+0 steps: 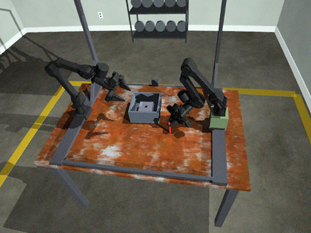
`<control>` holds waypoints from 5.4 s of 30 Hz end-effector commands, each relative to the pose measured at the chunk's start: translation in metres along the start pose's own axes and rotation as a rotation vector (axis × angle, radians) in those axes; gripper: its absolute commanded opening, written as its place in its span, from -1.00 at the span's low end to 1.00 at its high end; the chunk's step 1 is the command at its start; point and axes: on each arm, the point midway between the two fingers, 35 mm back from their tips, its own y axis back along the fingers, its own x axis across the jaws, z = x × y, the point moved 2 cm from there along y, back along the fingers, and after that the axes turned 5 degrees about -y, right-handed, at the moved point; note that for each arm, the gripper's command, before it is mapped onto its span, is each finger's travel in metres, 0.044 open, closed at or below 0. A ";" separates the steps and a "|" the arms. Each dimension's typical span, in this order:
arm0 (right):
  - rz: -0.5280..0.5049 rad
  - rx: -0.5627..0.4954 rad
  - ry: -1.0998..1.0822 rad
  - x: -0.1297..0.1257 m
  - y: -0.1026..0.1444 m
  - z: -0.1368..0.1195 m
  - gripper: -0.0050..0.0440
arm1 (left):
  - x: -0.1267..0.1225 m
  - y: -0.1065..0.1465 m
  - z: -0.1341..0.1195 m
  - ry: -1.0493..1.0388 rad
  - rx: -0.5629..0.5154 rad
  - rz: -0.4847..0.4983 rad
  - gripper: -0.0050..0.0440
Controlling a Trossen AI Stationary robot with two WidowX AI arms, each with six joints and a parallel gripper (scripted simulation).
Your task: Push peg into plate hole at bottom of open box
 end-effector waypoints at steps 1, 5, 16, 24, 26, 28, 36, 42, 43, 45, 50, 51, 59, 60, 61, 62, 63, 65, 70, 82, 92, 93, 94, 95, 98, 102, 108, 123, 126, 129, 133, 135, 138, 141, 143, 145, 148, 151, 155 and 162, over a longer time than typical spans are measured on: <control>0.002 -0.024 -0.001 0.000 0.005 0.007 1.00 | -0.001 0.000 0.003 0.009 -0.008 -0.002 -0.43; 0.002 -0.024 -0.001 0.000 0.005 0.007 1.00 | -0.001 0.000 0.003 0.009 -0.008 -0.002 -0.33; 0.002 -0.024 -0.001 0.000 0.005 0.007 1.00 | 0.004 0.043 -0.009 -0.001 -0.032 -0.024 -0.27; 0.002 -0.024 -0.001 0.000 0.005 0.007 1.00 | 0.008 0.067 -0.011 -0.002 -0.070 -0.055 0.03; 0.002 -0.024 -0.001 0.000 0.005 0.007 1.00 | 0.005 0.061 -0.010 -0.002 -0.057 -0.049 0.22; 0.002 -0.024 -0.001 0.000 0.005 0.007 1.00 | 0.003 0.058 -0.011 -0.016 -0.043 -0.046 0.32; 0.002 -0.024 -0.001 0.000 0.005 0.007 1.00 | -0.018 0.015 0.018 0.032 0.007 -0.040 1.00; 0.002 -0.024 -0.001 0.000 0.005 0.007 1.00 | -0.020 -0.006 0.039 0.045 0.021 -0.038 1.00; 0.002 -0.024 -0.001 0.000 0.005 0.007 1.00 | -0.019 -0.007 0.037 0.029 0.035 -0.033 1.00; 0.002 -0.024 -0.001 0.000 0.005 0.007 1.00 | -0.018 -0.008 0.034 0.010 0.052 -0.028 1.00; 0.002 -0.024 -0.001 0.000 0.005 0.007 1.00 | -0.013 -0.018 0.033 -0.081 0.129 -0.016 1.00; 0.002 -0.024 -0.001 0.000 0.005 0.007 1.00 | -0.014 -0.020 0.037 -0.097 0.135 -0.023 1.00; 0.002 -0.024 -0.001 0.000 0.005 0.007 1.00 | -0.013 -0.027 0.048 -0.223 0.222 -0.047 1.00; 0.002 -0.024 -0.001 0.000 0.005 0.007 1.00 | -0.013 -0.028 0.049 -0.235 0.238 -0.053 1.00; 0.002 -0.024 -0.001 0.000 0.005 0.007 1.00 | -0.013 -0.029 0.051 -0.243 0.252 -0.063 1.00; 0.002 -0.024 -0.001 0.000 0.005 0.007 1.00 | -0.013 -0.029 0.051 -0.243 0.252 -0.063 1.00; 0.002 -0.024 -0.001 0.000 0.005 0.007 1.00 | -0.013 -0.029 0.051 -0.243 0.252 -0.063 1.00; 0.002 -0.024 -0.001 0.000 0.005 0.007 1.00 | -0.012 -0.030 0.055 -0.267 0.305 -0.096 1.00; 0.002 -0.024 -0.001 0.000 0.005 0.007 1.00 | -0.011 -0.033 0.079 -0.257 0.361 -0.194 1.00; 0.002 -0.024 -0.001 0.000 0.005 0.007 1.00 | 0.008 -0.013 0.096 -0.278 0.558 -0.343 1.00; 0.002 -0.024 -0.001 0.000 0.005 0.007 1.00 | 0.031 0.026 0.101 -0.269 0.765 -0.464 1.00; 0.002 -0.024 -0.001 0.000 0.005 0.007 1.00 | 0.032 0.027 0.101 -0.268 0.772 -0.467 1.00; 0.002 -0.024 -0.001 0.000 0.005 0.007 1.00 | 0.032 0.028 0.101 -0.268 0.775 -0.469 1.00; 0.002 -0.024 -0.001 0.000 0.005 0.007 1.00 | 0.032 0.027 0.100 -0.269 0.779 -0.469 1.00; 0.002 -0.024 -0.001 0.000 0.005 0.007 1.00 | 0.032 0.027 0.099 -0.269 0.784 -0.468 1.00; 0.002 -0.024 -0.001 0.000 0.005 0.007 1.00 | 0.032 0.027 0.099 -0.269 0.784 -0.467 1.00; 0.002 -0.024 -0.001 0.000 0.005 0.007 1.00 | 0.031 0.025 0.094 -0.264 0.796 -0.457 0.71; 0.002 -0.024 -0.001 0.000 0.005 0.007 1.00 | 0.018 0.014 0.085 0.075 0.851 -0.130 -0.10; 0.002 -0.024 -0.001 0.000 0.005 0.007 1.00 | 0.015 0.011 0.083 0.133 0.859 -0.074 -0.10; 0.002 -0.024 -0.001 0.000 0.005 0.007 1.00 | 0.014 0.010 0.082 0.168 0.863 -0.040 -0.10; 0.002 -0.024 -0.001 0.000 0.005 0.007 1.00 | 0.014 0.010 0.082 0.180 0.864 -0.028 -0.10; 0.002 -0.024 -0.001 0.000 0.005 0.007 1.00 | 0.014 0.010 0.081 0.180 0.867 -0.025 -0.10; 0.002 -0.024 -0.001 0.000 0.005 0.007 1.00 | 0.018 0.010 0.070 0.174 0.883 -0.020 -0.10; 0.002 -0.024 -0.001 0.000 0.005 0.007 1.00 | 0.017 0.004 0.063 0.171 0.883 -0.023 -0.10; 0.002 -0.024 -0.001 0.000 0.005 0.007 1.00 | 0.016 0.000 0.058 0.171 0.884 -0.025 -0.10; 0.002 -0.024 -0.001 0.000 0.005 0.007 1.00 | 0.016 -0.003 0.054 0.171 0.885 -0.025 -0.10; 0.002 -0.024 -0.001 0.000 0.005 0.007 1.00 | 0.015 -0.005 0.051 0.171 0.885 -0.025 -0.10; 0.002 -0.024 -0.001 0.000 0.005 0.007 1.00 | 0.015 -0.011 0.044 0.171 0.884 -0.025 -0.10; 0.002 -0.024 -0.001 0.000 0.005 0.007 1.00 | 0.014 -0.015 0.039 0.171 0.884 -0.025 -0.10; 0.002 -0.024 -0.001 0.000 0.005 0.007 1.00 | 0.012 -0.019 0.036 0.174 0.880 -0.026 -0.27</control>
